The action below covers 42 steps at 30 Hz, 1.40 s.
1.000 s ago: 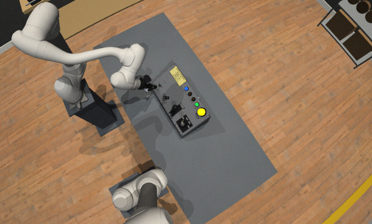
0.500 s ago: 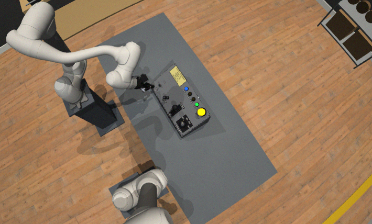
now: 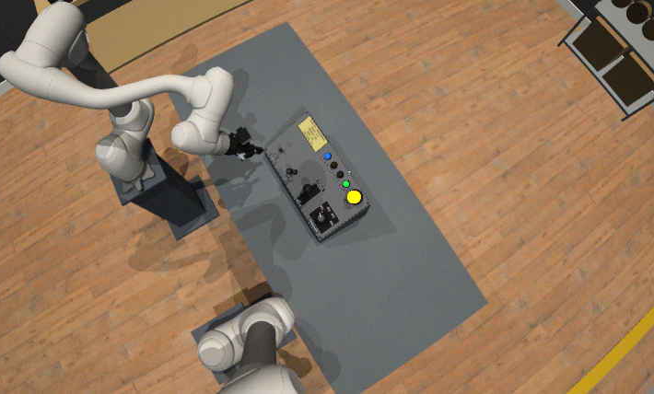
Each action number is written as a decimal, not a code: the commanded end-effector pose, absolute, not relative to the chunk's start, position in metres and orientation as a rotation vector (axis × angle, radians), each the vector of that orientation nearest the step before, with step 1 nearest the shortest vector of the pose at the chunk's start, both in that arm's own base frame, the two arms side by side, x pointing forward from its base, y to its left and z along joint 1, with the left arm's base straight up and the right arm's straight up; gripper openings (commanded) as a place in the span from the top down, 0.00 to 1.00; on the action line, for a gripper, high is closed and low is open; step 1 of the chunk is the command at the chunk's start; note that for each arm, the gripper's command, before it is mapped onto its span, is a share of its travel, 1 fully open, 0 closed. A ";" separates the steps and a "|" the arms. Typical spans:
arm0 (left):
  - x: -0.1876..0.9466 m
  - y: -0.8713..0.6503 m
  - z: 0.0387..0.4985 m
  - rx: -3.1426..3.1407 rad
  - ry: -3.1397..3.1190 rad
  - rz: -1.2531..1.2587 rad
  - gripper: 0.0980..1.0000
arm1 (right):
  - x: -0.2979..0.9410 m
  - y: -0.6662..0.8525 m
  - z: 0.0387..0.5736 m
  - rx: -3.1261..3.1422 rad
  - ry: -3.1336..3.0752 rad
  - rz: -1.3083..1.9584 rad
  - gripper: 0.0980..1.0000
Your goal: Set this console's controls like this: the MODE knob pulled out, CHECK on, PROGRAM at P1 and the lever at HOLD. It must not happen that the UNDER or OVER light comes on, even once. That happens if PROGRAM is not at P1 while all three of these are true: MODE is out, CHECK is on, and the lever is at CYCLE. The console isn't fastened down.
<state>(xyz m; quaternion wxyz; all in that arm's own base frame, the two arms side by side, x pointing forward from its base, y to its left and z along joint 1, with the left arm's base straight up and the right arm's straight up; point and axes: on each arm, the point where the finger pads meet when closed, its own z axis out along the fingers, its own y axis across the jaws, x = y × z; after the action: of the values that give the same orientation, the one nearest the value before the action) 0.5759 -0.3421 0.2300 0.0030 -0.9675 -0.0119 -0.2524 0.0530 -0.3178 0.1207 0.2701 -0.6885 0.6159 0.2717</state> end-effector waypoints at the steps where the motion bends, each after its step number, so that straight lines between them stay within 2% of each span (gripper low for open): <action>1: 0.575 -0.342 0.233 -3.034 -0.037 -0.793 1.00 | 0.053 -0.318 0.121 -1.856 1.660 0.731 0.00; 4: 0.579 -0.352 0.236 -3.034 -0.037 -0.793 1.00 | 0.053 -0.318 0.121 -1.856 1.660 0.731 0.00; 18: 0.636 -0.580 0.264 -3.034 -0.038 -0.793 1.00 | 0.053 -0.318 0.121 -1.856 1.660 0.731 0.00; 29: 0.636 -0.580 0.264 -3.034 -0.038 -0.793 1.00 | 0.053 -0.318 0.121 -1.856 1.660 0.731 0.00; 30: 0.636 -0.580 0.264 -3.034 -0.037 -0.793 0.56 | 0.053 -0.318 0.121 -1.856 1.660 0.731 0.00; 42: 0.636 -0.580 0.264 -3.034 -0.038 -0.793 0.56 | 0.053 -0.318 0.121 -1.856 1.660 0.731 0.00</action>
<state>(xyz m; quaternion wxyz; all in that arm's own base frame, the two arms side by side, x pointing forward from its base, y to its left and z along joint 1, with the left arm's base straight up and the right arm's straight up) 0.6358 -0.5802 0.2628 0.0031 -0.9676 -0.0119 -0.2523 0.0530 -0.3178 0.1207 0.2701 -0.6885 0.6159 0.2717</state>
